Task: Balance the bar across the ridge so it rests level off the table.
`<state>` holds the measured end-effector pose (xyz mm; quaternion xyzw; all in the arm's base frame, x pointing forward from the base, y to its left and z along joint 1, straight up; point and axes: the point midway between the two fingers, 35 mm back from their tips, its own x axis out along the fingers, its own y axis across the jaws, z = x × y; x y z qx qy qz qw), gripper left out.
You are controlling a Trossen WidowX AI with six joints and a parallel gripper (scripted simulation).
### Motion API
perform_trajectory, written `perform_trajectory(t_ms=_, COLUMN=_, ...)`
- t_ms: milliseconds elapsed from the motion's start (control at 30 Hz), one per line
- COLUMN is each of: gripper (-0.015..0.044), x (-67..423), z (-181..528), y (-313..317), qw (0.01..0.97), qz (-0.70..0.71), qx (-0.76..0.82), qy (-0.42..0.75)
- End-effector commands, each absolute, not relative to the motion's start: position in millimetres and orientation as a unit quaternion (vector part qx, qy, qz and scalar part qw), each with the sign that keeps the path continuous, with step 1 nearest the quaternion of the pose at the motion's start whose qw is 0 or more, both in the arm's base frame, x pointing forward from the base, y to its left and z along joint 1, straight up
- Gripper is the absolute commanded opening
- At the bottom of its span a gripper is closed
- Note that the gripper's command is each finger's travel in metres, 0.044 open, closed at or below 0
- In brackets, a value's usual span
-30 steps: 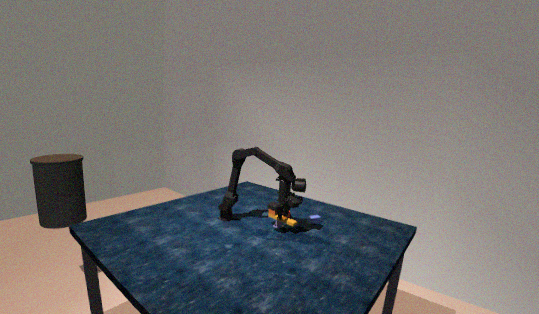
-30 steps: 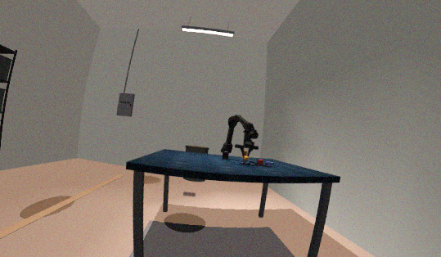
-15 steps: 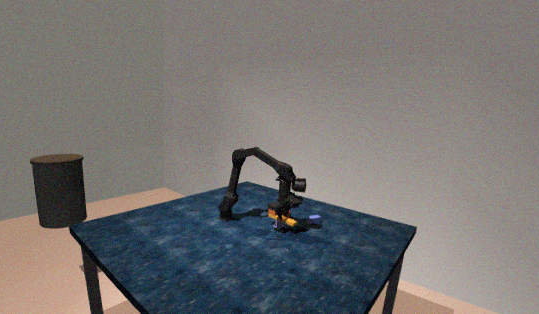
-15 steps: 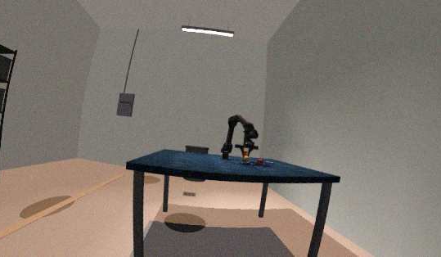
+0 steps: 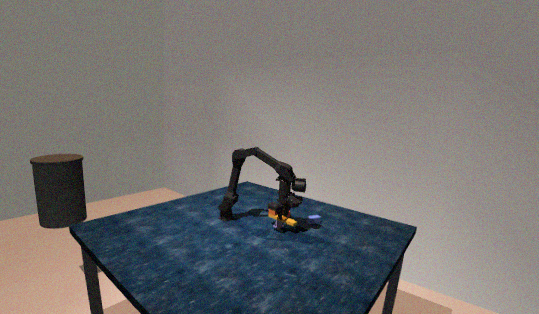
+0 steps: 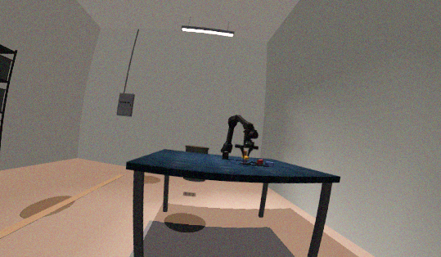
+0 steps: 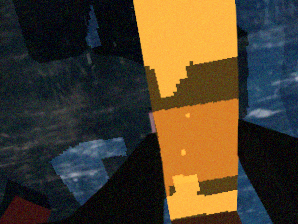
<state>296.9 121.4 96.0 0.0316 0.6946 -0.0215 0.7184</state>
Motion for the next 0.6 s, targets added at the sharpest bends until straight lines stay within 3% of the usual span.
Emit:
perform_trajectory(t_ms=0, gripper=0.0, x=296.9, z=96.0, y=121.4, qw=0.718, qz=-0.022, qx=0.032, qy=0.695)
perform_trajectory(t_ms=500, gripper=0.0, x=296.9, z=96.0, y=121.4, qw=0.718, qz=-0.022, qx=0.032, qy=0.695)
perform_trajectory(t_ms=567, gripper=0.0053, x=296.9, z=96.0, y=121.4, qw=0.718, qz=-0.022, qx=0.032, qy=0.695)
